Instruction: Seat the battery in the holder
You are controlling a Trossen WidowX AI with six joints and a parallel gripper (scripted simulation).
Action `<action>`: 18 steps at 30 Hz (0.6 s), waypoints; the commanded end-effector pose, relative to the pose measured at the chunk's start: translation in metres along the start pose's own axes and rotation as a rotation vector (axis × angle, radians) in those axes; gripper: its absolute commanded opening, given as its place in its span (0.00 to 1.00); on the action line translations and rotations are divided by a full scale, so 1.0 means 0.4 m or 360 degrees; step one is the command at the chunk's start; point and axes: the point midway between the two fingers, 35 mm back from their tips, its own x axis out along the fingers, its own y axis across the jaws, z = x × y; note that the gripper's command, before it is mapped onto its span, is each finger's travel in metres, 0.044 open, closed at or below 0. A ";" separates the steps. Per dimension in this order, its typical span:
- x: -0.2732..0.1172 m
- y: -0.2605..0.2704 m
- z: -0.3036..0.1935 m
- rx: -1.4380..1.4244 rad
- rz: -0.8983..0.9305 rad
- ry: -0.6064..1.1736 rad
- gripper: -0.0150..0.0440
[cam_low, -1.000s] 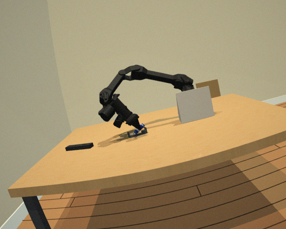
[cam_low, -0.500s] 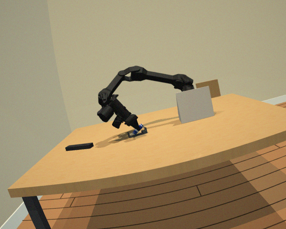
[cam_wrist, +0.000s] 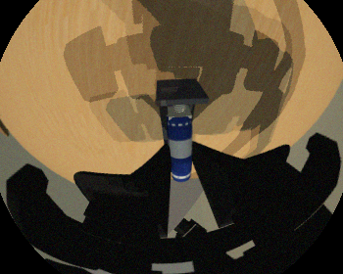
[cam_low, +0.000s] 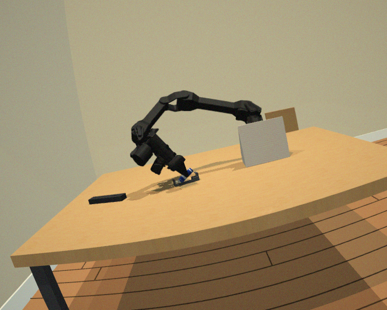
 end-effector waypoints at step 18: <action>-0.017 -0.001 0.027 0.0019 0.0019 -0.0021 0.36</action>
